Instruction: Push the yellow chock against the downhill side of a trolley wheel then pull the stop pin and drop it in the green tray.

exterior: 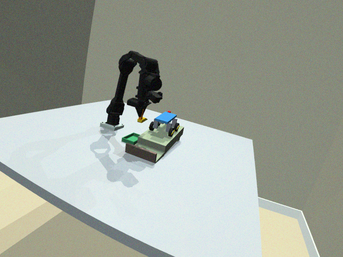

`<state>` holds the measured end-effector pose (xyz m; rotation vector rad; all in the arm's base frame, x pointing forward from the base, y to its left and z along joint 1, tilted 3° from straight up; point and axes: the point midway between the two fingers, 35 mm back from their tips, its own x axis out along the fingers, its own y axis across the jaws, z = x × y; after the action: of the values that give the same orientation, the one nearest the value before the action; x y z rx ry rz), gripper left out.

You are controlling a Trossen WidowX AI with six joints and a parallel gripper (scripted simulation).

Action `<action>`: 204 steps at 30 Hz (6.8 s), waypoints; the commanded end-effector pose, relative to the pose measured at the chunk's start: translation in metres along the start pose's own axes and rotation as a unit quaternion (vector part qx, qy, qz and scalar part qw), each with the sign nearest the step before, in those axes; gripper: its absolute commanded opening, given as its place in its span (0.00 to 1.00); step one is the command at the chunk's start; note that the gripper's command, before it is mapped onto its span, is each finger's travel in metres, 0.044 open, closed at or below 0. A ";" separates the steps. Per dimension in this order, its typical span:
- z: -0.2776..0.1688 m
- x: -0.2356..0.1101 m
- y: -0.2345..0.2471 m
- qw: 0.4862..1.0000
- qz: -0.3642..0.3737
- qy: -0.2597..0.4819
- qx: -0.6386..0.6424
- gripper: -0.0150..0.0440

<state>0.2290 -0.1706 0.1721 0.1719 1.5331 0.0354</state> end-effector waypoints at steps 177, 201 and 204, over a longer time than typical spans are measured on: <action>0.061 -0.016 0.221 0.705 0.078 0.073 0.702 0.58; 0.061 0.012 0.227 0.705 0.078 0.073 0.702 0.58; 0.061 0.013 0.227 0.705 0.078 0.073 0.702 0.58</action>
<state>0.3097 0.0486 0.1940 1.5400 1.3815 -1.0432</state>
